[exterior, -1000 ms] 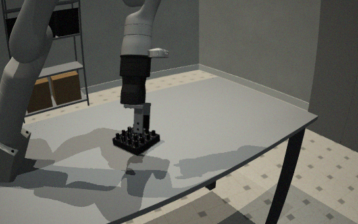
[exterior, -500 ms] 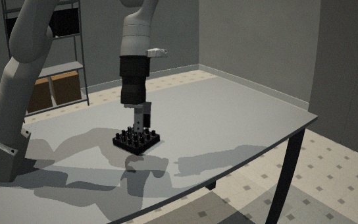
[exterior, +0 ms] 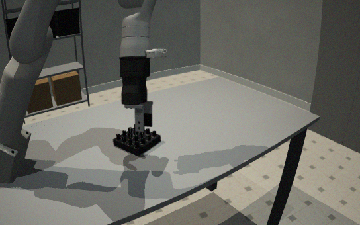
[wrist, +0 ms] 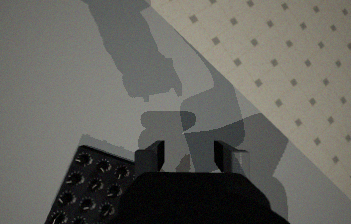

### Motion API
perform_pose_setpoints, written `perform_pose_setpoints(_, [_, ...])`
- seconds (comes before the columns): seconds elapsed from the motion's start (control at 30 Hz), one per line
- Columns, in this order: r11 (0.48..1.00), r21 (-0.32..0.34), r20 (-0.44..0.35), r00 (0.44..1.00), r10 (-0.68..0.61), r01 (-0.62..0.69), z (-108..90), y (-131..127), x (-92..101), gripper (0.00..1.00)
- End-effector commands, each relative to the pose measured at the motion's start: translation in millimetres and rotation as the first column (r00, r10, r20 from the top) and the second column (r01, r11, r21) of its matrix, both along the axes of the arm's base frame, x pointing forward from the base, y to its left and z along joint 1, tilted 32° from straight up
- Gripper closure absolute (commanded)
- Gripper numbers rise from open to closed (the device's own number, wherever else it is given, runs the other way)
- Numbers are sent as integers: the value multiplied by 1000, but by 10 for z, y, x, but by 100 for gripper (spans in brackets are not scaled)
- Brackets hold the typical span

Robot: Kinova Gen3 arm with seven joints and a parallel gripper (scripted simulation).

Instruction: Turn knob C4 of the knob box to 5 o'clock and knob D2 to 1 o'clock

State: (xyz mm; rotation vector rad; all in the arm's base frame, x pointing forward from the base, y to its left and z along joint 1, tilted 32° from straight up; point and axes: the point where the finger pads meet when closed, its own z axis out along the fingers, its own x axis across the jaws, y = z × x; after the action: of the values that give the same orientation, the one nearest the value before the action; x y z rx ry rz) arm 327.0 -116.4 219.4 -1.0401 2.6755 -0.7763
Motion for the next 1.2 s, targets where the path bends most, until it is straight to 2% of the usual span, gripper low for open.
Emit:
perform_pose_setpoints(0.0, [1000, 1, 3, 1000, 4, -4, -12, 28, 7, 0])
perform_pose_setpoints(1.17, [999, 45, 80, 996, -31, 28, -89, 253, 114, 0])
